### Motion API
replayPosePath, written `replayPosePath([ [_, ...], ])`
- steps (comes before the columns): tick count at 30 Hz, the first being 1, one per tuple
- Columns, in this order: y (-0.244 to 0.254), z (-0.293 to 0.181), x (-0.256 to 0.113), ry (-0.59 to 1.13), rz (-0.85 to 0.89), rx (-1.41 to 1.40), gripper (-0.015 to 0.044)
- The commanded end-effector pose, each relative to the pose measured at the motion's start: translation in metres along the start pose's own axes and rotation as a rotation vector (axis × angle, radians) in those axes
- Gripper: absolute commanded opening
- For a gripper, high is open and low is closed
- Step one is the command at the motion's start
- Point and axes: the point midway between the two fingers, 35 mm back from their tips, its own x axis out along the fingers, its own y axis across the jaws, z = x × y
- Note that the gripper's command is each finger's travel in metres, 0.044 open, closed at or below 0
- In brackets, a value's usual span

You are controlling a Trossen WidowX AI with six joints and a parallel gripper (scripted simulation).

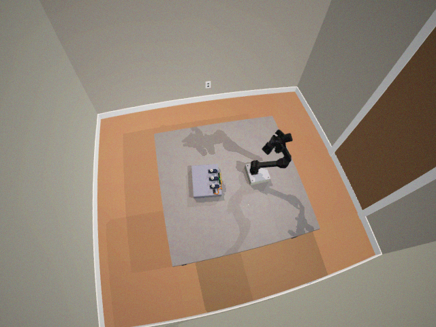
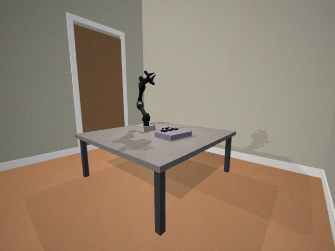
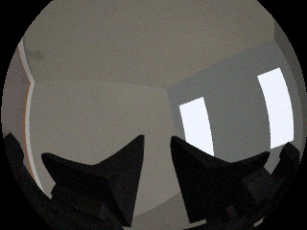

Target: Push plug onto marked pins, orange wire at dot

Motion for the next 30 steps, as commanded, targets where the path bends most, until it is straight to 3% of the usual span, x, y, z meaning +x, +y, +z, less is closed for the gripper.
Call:
replayPosePath([
  [1,0.018,-0.029,0.009,0.051,0.013,0.123,0.0115],
  [15,0.093,-0.112,0.028,0.24,0.026,0.559,0.0115],
  [30,0.206,-0.175,0.029,0.496,0.03,1.001,0.0115],
])
